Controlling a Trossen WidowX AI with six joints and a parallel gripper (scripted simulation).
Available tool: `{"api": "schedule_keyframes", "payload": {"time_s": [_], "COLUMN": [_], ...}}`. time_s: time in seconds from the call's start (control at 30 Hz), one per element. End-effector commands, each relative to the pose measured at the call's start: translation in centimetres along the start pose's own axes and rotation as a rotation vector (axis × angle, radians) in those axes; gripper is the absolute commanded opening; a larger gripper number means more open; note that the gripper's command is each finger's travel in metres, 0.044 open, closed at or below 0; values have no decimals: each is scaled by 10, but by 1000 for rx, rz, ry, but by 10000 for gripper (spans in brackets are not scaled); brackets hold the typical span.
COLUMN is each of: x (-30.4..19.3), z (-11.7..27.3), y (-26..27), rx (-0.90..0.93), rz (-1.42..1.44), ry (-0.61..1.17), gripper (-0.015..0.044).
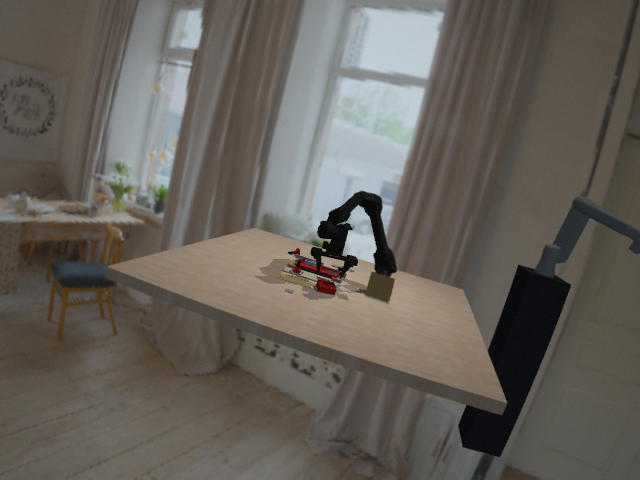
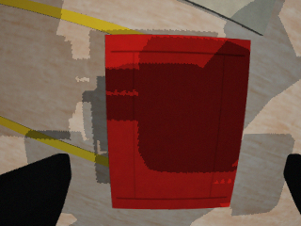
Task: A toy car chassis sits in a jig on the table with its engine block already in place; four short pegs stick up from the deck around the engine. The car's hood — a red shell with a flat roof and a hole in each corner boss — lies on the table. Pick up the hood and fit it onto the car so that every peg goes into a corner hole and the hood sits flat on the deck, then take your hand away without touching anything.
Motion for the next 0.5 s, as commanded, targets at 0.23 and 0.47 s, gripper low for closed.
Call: {"api": "schedule_keyframes", "payload": {"time_s": [0.23, 0.47], "x": [1, 1], "z": [-11, -17], "y": [0, 0], "rx": [0, 0], "rz": [4, 4], "ry": [-4, -5], "gripper": [440, 440]}}
Point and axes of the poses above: the point midway between the two fingers, 35 mm back from their tips, its own z axis back along the fingers, its own y axis across the jaws, x = y × z, the point moved 1 cm from there along z, back along the fingers, and after that the axes turned 5 degrees about -z, right-handed, at the moved point
